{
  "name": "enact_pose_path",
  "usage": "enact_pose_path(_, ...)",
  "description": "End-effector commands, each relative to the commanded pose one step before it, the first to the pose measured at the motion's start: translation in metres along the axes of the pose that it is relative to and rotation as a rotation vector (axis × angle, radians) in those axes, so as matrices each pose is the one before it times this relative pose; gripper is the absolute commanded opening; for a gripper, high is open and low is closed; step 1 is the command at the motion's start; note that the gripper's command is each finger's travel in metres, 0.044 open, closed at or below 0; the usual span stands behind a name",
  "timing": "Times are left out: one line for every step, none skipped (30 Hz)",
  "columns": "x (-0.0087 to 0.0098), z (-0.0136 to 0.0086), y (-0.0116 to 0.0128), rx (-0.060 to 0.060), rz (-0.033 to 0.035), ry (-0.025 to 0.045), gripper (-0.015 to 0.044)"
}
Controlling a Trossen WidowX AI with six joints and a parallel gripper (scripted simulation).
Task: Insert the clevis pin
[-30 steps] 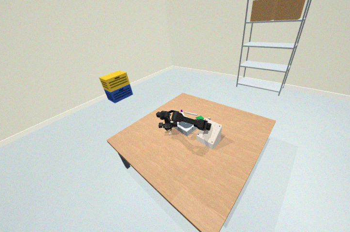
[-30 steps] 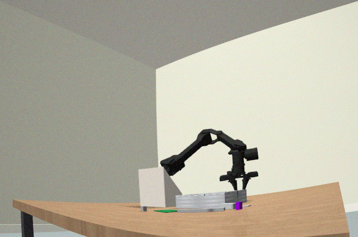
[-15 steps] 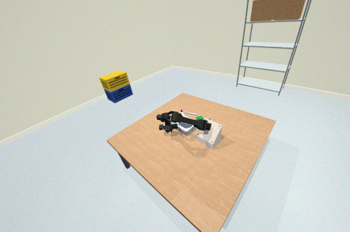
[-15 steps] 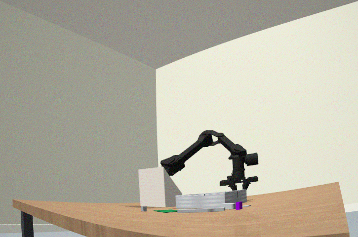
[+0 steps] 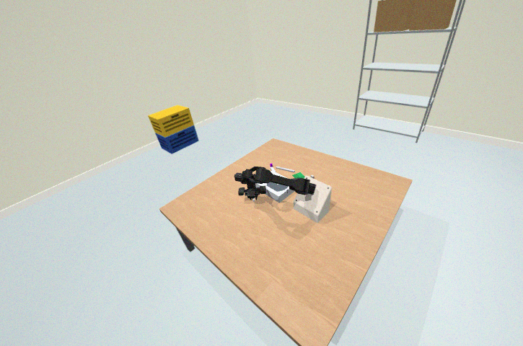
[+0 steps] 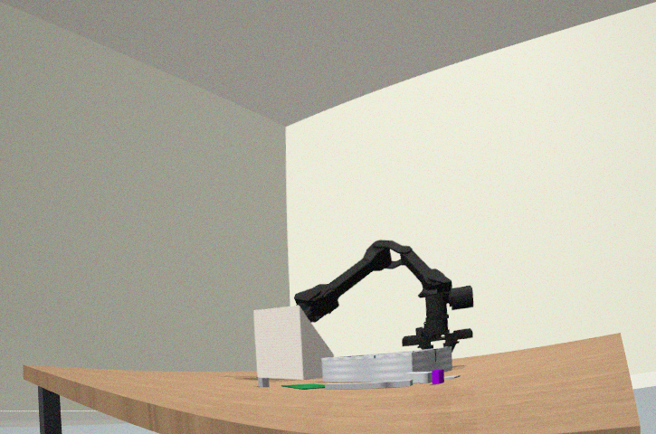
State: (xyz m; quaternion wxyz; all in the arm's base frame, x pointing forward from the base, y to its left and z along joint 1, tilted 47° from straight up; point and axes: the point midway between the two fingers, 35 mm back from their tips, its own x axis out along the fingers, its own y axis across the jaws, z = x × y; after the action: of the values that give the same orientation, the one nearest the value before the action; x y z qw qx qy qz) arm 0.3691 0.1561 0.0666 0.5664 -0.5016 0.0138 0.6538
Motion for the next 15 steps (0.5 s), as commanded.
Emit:
enact_pose_path(0.00132,-0.00058,0.00046,0.0031,0.00125,0.00277,0.016)
enact_pose_path(0.0,0.0,0.0,0.0,0.0,0.0,0.016)
enact_pose_path(0.0,0.0,0.0,0.0,0.0,0.0,0.016)
enact_pose_path(0.0,0.0,0.0,0.0,0.0,0.0,0.016)
enact_pose_path(0.0,0.0,0.0,0.0,0.0,0.0,0.0134)
enact_pose_path(0.0,0.0,0.0,0.0,0.0,0.0,0.0107)
enact_pose_path(0.0,0.0,0.0,0.0,0.0,0.0,0.0081)
enact_pose_path(0.0,0.0,0.0,0.0,0.0,0.0,0.0055)
enact_pose_path(0.0,0.0,0.0,0.0,0.0,0.0,0.0029)
enact_pose_path(0.0,0.0,0.0,0.0,0.0,0.0,0.0022)
enact_pose_path(0.0,0.0,0.0,0.0,0.0,0.0,0.0015)
enact_pose_path(0.0,0.0,0.0,0.0,0.0,0.0,0.0009)
enact_pose_path(0.0,0.0,0.0,0.0,0.0,0.0,0.0002)
enact_pose_path(0.0,0.0,0.0,0.0,0.0,0.0,0.0)
enact_pose_path(0.0,0.0,0.0,0.0,0.0,0.0,0.0)
